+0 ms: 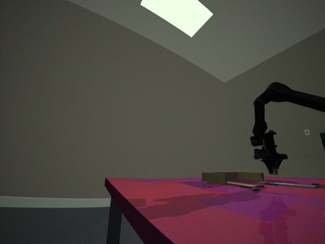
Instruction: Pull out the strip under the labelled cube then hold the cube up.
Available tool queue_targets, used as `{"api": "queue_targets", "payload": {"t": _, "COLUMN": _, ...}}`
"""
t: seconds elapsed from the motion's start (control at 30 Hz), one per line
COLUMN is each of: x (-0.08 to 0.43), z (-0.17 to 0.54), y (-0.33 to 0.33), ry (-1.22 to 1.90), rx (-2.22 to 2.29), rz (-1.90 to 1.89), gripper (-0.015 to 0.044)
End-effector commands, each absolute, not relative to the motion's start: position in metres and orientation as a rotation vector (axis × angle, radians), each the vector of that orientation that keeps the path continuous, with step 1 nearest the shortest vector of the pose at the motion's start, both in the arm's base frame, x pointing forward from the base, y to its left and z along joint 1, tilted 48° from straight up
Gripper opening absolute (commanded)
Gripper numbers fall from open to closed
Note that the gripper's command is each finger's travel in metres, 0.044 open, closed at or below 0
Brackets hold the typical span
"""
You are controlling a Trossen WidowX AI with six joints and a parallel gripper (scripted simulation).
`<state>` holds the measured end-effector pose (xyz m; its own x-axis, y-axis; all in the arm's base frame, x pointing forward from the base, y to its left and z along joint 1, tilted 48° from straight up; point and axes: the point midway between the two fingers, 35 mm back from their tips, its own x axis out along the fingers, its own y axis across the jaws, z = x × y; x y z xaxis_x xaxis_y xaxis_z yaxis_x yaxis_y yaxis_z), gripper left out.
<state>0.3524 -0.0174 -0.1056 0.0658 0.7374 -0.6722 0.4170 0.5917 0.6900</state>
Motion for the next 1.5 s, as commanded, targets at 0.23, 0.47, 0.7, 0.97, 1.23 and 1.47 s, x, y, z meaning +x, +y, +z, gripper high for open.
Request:
{"api": "queue_targets", "payload": {"t": 0.23, "x": 0.320, "z": -0.099, "y": -0.011, "ry": 1.560, "rx": 0.994, "rz": 0.319, "gripper": 0.0000}}
{"api": "queue_targets", "payload": {"t": 0.47, "x": 0.299, "z": -0.096, "y": -0.006, "ry": 1.562, "rx": 0.995, "rz": 0.318, "gripper": 0.0000}}
{"api": "queue_targets", "payload": {"t": 0.7, "x": 0.297, "z": -0.078, "y": -0.027, "ry": 1.562, "rx": 0.993, "rz": 0.317, "gripper": 0.0000}}
{"api": "queue_targets", "payload": {"t": 0.97, "x": 0.296, "z": -0.072, "y": -0.033, "ry": 1.562, "rx": 0.993, "rz": 0.317, "gripper": 0.0000}}
{"api": "queue_targets", "payload": {"t": 1.23, "x": 0.296, "z": -0.072, "y": -0.033, "ry": 1.562, "rx": 0.993, "rz": 0.317, "gripper": 0.0000}}
{"api": "queue_targets", "payload": {"t": 1.47, "x": 0.296, "z": -0.072, "y": -0.033, "ry": 1.562, "rx": 0.993, "rz": 0.317, "gripper": 0.0000}}
